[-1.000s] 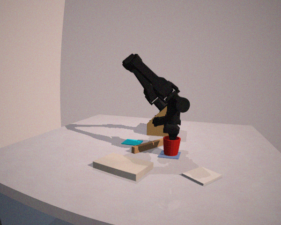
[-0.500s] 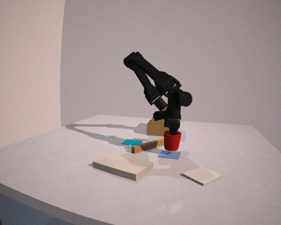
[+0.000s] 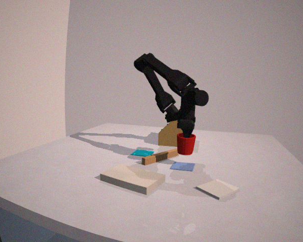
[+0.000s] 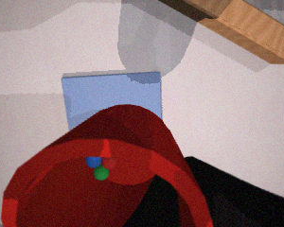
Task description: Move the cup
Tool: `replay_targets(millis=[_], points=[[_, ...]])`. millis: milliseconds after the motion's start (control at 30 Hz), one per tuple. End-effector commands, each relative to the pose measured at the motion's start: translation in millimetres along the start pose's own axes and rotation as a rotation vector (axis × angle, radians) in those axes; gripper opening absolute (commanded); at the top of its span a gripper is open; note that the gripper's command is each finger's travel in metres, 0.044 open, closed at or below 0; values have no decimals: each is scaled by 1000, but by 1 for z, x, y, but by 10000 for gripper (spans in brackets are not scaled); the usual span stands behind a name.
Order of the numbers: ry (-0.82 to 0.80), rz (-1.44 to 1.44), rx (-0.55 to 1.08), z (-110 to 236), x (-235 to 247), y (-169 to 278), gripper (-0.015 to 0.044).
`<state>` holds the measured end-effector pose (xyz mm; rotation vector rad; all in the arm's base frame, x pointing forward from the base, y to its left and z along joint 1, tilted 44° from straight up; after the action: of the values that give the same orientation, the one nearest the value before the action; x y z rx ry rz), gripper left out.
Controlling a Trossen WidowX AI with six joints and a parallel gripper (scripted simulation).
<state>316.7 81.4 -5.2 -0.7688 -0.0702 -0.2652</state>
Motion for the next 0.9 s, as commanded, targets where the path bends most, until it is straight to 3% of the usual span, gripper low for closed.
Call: replay_targets(millis=[0, 867], points=[[0, 0, 0, 0, 0, 0, 0], [1, -3, 3, -1, -8, -22, 0]])
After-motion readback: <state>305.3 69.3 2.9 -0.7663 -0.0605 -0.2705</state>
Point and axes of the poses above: the point midway between the two fingers, 35 mm back from their tips, its own z axis back along the fingers, its own x axis across the jaws, y = z × x, the point moved 9 cm from there along z, back along the fingers, and after that the axes turned 13 degrees about -z, right-handed, at the moved point
